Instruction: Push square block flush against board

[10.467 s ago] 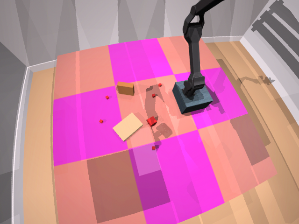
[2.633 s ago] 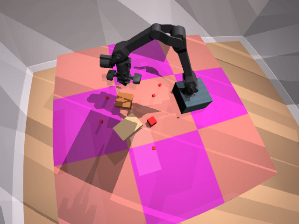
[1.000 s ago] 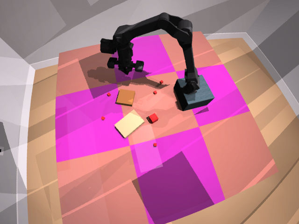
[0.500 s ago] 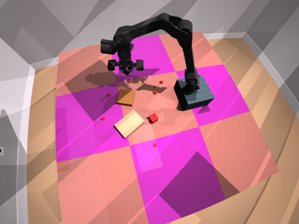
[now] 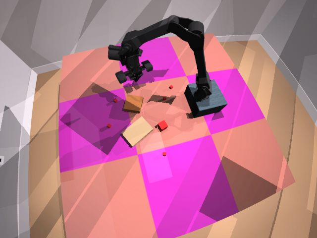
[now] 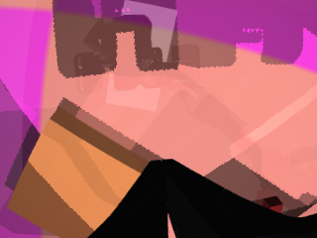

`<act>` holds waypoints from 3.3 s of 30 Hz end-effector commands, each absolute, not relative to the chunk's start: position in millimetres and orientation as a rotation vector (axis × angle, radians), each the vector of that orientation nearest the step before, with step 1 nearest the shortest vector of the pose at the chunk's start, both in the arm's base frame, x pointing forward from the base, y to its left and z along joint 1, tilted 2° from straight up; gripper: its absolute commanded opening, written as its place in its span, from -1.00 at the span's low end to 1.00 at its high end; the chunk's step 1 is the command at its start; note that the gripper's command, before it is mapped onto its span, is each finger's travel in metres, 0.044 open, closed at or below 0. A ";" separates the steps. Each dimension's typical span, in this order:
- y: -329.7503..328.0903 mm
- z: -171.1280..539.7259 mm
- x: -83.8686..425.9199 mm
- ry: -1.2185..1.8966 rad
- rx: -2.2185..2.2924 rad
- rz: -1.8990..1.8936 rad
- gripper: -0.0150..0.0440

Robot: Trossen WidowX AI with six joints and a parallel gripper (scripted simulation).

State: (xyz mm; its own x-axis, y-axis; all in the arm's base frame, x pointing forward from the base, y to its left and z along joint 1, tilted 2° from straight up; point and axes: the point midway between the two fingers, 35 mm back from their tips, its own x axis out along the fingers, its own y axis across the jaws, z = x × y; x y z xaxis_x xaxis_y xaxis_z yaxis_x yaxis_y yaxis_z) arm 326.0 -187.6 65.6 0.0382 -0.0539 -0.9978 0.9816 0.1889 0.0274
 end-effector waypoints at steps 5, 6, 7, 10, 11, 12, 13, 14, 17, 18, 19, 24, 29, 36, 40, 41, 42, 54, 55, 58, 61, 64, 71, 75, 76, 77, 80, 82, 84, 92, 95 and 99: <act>-184.6 59.3 324.0 1.333 0.828 -0.870 -0.49; -184.2 58.5 323.9 1.345 0.800 -0.844 -0.49; -183.9 57.7 323.7 1.356 0.773 -0.819 -0.49; -182.9 55.4 323.1 1.388 0.692 -0.741 -0.49; -182.6 54.6 322.9 1.398 0.664 -0.716 -0.49; -182.3 53.8 322.7 1.407 0.637 -0.690 -0.49; -181.9 53.0 322.5 1.416 0.610 -0.664 -0.49; -181.6 52.2 322.3 1.425 0.582 -0.638 -0.49; -180.6 49.8 321.7 1.449 0.500 -0.560 -0.49; -180.2 49.1 321.5 1.457 0.472 -0.533 -0.49; -179.9 48.3 321.3 1.464 0.445 -0.507 -0.49; -178.2 44.4 320.2 1.494 0.307 -0.375 -0.49; -176.5 40.5 319.0 1.516 0.168 -0.243 -0.49; -174.0 35.1 317.2 1.532 -0.026 -0.056 -0.49; -172.5 32.0 316.1 1.534 -0.137 0.051 -0.49; -172.2 31.3 315.9 1.533 -0.165 0.078 -0.49; -171.8 30.5 315.6 1.533 -0.193 0.105 -0.49; -167.4 21.4 312.1 1.497 -0.524 0.427 -0.49; -167.0 20.7 311.7 1.492 -0.551 0.454 -0.49; -166.6 19.9 311.4 1.486 -0.579 0.481 -0.49; -166.6 19.9 311.4 1.486 -0.579 0.481 -0.49; -166.7 16.4 311.6 1.482 -0.596 0.497 -0.49; -166.3 -20.4 311.5 1.436 -0.775 0.673 -0.49; -165.2 -40.4 309.7 1.403 -0.875 0.772 -0.49; -165.0 -42.9 309.3 1.398 -0.887 0.784 -0.49; -165.0 -43.8 309.2 1.397 -0.891 0.788 -0.49; -165.0 -43.8 309.2 1.397 -0.891 0.788 -0.49; -164.8 -43.8 309.3 1.397 -0.891 0.788 -0.49; -164.3 -43.8 309.7 1.397 -0.891 0.788 -0.49; -159.0 -43.9 313.3 1.396 -0.891 0.788 -0.49; -156.8 -44.0 314.7 1.396 -0.891 0.788 -0.49; -153.9 -44.0 316.6 1.396 -0.891 0.789 -0.49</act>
State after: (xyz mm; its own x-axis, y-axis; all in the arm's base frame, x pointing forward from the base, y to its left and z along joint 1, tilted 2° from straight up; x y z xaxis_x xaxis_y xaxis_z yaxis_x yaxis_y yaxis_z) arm 315.1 -156.2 -42.9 0.0401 -0.0500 -0.9979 -0.8829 0.4658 -0.0588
